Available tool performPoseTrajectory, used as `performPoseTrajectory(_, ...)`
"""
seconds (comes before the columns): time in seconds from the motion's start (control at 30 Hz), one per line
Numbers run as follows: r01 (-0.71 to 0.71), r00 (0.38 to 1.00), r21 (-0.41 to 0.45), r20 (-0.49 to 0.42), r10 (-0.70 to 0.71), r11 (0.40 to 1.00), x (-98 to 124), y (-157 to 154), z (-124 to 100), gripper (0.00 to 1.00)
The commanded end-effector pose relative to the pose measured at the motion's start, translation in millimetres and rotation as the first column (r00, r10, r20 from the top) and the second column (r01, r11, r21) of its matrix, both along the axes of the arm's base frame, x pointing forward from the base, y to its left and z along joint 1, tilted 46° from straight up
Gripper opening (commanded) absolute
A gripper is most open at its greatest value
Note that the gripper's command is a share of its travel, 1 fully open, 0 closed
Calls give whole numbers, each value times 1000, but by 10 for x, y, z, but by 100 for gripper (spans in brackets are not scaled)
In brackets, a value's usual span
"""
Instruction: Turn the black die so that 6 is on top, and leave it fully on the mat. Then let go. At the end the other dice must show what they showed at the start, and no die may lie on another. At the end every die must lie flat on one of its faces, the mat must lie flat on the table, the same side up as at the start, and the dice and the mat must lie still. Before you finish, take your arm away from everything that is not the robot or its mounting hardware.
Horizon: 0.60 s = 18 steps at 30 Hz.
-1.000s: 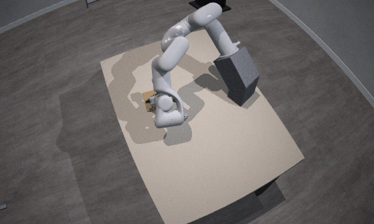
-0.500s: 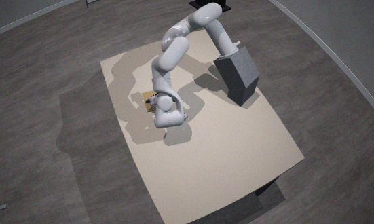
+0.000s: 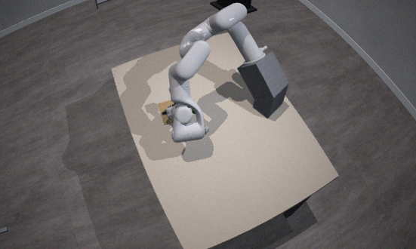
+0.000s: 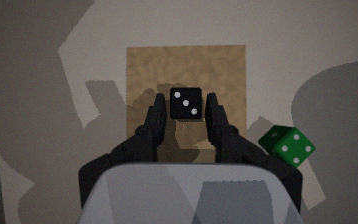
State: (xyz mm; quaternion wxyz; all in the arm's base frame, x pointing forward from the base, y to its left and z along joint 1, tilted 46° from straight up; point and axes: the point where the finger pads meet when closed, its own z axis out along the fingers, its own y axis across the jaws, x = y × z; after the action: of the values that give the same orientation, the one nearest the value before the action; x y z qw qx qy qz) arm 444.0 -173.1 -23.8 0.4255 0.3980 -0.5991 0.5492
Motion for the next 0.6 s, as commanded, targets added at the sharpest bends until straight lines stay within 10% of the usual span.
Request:
performPoseTrajectory(0.0,-1,1000,0,2,1,1000,8,9,9,47)
performPoseTrajectory(0.3,-1,1000,0,2,1,1000,8,9,9,47)
performPoseTrajectory(0.33,-1,1000,0,2,1,1000,8,9,9,27)
performPoseTrajectory(0.57,-1,1000,0,2,1,1000,8,9,9,27)
